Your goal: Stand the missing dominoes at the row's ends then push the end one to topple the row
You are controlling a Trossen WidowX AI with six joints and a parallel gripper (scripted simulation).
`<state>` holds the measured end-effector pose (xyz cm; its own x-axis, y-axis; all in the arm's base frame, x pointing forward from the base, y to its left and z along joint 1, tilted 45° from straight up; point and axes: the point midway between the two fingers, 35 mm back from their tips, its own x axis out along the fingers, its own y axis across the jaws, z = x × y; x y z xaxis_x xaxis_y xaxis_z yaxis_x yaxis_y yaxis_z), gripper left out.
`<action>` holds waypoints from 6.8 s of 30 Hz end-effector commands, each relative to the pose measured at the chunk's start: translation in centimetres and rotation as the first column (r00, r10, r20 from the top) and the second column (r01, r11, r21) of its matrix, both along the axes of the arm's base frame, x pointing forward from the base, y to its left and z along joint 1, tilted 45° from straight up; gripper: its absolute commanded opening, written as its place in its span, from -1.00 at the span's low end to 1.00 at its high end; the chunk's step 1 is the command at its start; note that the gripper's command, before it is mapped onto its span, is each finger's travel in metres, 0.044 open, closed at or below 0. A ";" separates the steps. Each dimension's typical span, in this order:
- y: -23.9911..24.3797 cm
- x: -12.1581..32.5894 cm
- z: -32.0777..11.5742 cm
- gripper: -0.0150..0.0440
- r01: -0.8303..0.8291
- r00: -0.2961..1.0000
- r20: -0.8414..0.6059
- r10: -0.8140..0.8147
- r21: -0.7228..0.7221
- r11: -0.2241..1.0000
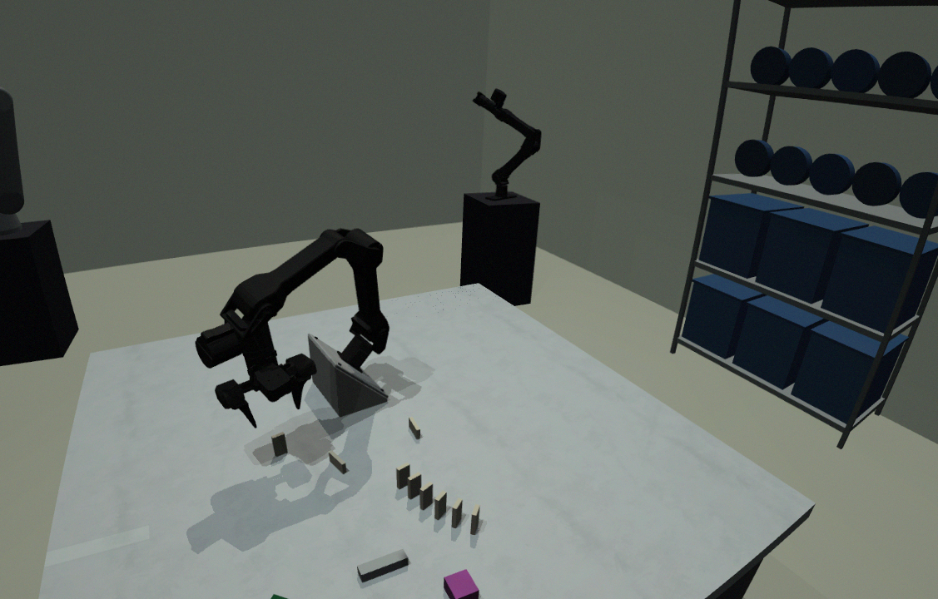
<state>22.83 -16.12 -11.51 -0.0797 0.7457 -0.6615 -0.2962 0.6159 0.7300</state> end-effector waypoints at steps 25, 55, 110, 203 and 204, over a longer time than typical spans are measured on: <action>4.0 -0.9 -4.3 1.00 -0.066 0.995 -0.088 0.057 -0.097 0.993; 4.6 -1.1 -4.9 -0.13 -0.066 0.995 -0.088 0.057 -0.096 0.993; 16.7 14.1 11.4 -0.13 -0.104 0.994 -0.032 0.102 -0.084 0.991; 15.0 7.8 0.5 1.00 -0.123 0.992 -0.024 0.121 -0.076 0.990; 15.1 7.8 0.3 1.00 -0.123 0.992 -0.024 0.121 -0.076 0.990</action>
